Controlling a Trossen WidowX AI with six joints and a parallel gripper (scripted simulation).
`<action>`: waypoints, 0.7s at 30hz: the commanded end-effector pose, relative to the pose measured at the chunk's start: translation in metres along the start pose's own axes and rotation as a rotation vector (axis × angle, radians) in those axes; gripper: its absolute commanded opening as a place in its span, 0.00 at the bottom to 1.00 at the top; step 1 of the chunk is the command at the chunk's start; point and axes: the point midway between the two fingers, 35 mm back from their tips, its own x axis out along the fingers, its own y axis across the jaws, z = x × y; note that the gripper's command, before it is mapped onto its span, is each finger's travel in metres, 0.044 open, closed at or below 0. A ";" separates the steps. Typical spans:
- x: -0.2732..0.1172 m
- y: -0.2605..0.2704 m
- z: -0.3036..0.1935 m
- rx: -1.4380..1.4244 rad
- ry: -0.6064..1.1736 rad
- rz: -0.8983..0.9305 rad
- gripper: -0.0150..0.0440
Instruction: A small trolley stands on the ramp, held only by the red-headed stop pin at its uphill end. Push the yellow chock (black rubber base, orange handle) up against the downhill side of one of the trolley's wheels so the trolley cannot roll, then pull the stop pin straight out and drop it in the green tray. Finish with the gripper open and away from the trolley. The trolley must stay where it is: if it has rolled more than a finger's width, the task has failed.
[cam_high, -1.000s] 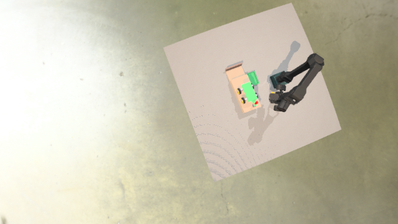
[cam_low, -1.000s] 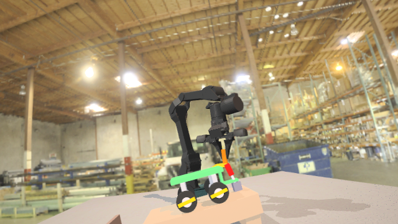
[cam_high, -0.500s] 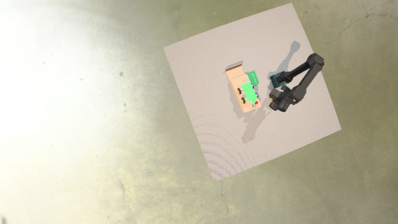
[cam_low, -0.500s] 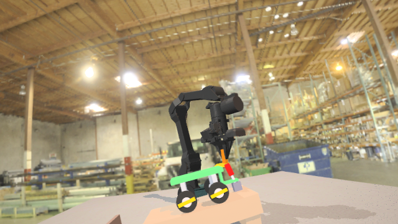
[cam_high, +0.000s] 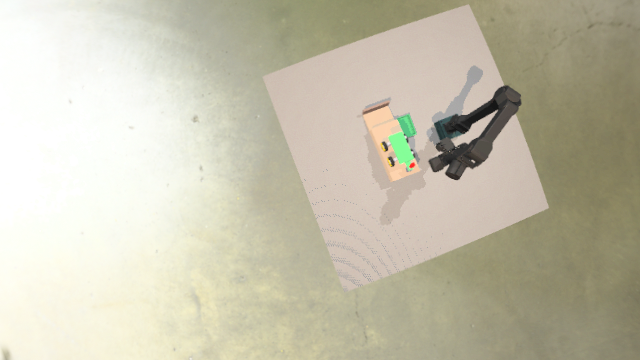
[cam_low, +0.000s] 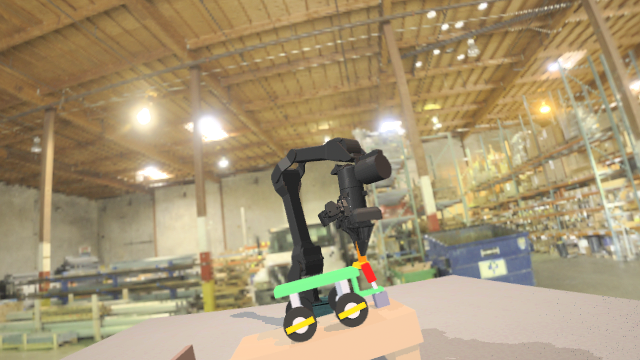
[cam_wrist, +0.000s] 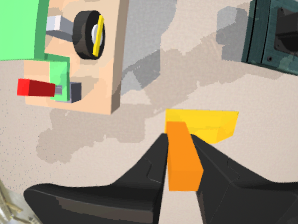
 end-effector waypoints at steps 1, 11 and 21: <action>0.000 0.000 0.000 0.081 0.003 0.001 0.25; 0.001 0.002 0.011 0.082 0.002 0.001 0.25; 0.004 0.009 0.044 0.083 -0.001 0.002 0.25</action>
